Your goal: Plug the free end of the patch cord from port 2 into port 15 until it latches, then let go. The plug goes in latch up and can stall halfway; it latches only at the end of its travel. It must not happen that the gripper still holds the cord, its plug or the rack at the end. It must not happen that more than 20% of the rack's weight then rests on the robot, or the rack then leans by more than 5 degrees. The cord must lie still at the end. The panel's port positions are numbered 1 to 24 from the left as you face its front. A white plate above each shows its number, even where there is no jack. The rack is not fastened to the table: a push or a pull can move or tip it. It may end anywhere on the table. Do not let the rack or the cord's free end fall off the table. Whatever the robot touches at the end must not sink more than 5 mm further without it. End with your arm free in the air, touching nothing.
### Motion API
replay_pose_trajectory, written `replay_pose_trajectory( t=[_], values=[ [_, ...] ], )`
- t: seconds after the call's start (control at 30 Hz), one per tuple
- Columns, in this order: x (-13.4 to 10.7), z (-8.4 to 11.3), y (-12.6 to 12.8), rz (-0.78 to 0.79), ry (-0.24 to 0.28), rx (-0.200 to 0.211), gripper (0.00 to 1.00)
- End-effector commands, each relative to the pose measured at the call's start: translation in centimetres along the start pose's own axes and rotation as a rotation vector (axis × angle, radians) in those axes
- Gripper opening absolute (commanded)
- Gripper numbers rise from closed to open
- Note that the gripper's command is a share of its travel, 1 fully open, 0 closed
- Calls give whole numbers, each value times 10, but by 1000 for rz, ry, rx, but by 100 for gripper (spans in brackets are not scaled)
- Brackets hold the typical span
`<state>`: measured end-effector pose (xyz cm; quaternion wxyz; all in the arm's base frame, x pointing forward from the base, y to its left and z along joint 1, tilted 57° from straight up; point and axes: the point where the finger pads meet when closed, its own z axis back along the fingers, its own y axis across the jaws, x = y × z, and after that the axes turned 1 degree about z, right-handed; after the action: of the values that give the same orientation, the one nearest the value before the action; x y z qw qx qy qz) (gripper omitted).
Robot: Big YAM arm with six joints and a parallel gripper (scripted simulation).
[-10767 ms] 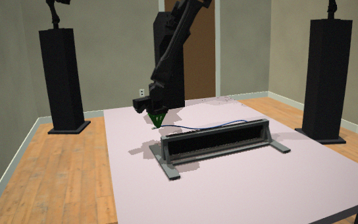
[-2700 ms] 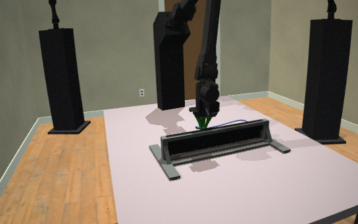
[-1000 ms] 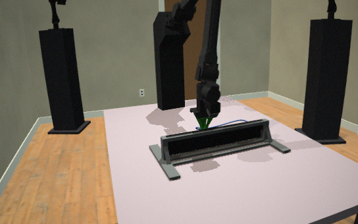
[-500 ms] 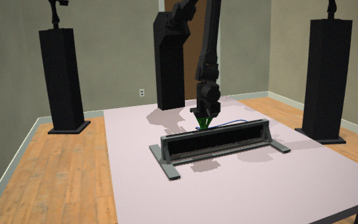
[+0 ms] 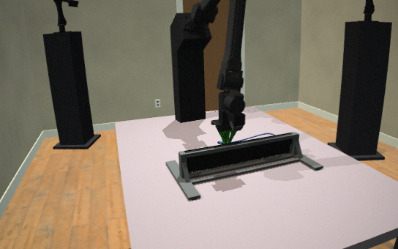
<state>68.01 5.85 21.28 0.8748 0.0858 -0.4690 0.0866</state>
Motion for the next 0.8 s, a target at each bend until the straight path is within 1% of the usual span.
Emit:
replay_pose_trajectory(
  t=[0.0, 0.77],
  values=[
    [-3, -8, 7, -4, 12, 8, 0],
    [3, -7, 7, -1, 5, 8, 0]
  ],
)
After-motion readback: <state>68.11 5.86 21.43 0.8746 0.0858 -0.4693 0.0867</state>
